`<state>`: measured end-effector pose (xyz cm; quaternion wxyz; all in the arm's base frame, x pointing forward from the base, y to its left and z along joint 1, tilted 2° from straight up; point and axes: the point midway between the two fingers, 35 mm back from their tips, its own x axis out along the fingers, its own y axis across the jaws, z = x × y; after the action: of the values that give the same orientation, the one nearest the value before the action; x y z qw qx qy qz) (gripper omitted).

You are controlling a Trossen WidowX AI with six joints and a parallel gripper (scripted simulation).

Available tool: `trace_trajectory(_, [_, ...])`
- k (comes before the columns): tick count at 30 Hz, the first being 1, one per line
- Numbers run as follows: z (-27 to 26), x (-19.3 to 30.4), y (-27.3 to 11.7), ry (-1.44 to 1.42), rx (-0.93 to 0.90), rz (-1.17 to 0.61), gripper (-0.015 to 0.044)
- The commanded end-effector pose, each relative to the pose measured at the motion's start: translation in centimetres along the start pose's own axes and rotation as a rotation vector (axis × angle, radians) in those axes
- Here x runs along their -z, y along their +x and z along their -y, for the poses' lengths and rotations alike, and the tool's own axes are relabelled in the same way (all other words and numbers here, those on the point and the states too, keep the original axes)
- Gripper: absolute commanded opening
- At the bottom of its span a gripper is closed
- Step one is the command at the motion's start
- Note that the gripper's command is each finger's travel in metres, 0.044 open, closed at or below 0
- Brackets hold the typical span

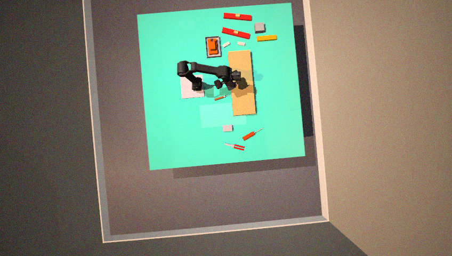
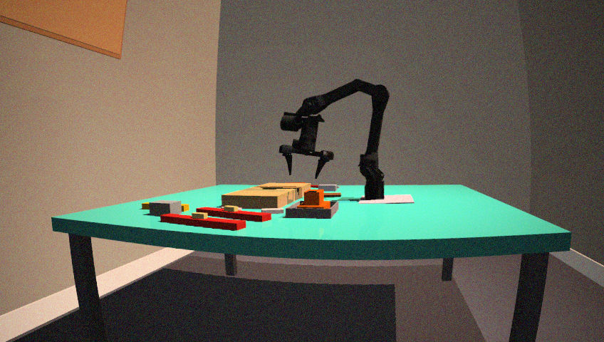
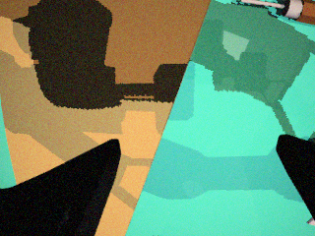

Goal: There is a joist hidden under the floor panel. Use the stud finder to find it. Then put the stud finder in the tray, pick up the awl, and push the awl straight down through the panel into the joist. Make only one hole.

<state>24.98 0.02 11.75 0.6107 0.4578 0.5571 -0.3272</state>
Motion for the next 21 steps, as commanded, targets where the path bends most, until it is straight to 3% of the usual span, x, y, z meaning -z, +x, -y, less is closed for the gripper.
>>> trace_trajectory(1, [4.3,-2.9,0.2,0.485,0.019,0.007,0.044])
trace_trajectory(11, [13.9,-6.6,0.2,1.626,0.029,0.108,0.044])
trace_trajectory(21, [14.6,-6.6,0.3,1.706,0.028,0.116,0.044])
